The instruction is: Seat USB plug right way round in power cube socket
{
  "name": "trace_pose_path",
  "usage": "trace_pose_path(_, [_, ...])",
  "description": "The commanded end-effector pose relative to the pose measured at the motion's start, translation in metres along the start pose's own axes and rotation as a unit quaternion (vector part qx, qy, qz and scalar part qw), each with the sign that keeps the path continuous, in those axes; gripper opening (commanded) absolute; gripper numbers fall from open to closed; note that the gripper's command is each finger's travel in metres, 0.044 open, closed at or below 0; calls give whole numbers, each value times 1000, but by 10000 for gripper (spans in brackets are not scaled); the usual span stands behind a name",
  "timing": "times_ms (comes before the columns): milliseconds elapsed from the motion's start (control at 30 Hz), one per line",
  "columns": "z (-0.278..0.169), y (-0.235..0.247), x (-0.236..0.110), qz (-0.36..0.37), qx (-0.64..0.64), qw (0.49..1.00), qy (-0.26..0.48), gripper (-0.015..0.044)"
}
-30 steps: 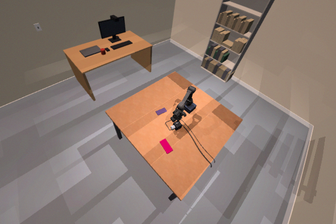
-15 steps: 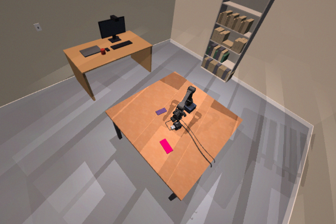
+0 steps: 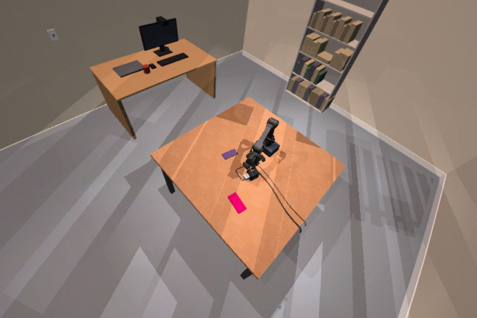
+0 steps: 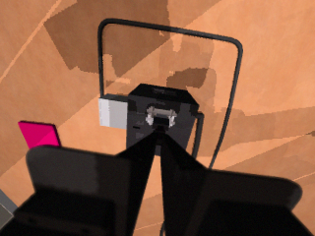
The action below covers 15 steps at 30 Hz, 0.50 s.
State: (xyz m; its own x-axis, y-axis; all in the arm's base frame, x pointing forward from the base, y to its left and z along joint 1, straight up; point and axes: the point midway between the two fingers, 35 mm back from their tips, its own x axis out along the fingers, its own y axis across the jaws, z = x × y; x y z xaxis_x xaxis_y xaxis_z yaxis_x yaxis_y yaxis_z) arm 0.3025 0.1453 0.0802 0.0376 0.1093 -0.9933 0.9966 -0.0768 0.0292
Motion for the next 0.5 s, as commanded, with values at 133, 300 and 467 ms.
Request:
trace_pose_path(133, [0,0,1,0,3,1000,2,0])
trace_pose_path(300, [0,0,2,0,3,1000,2,0])
trace_pose_path(467, [0,0,2,0,3,1000,2,0])
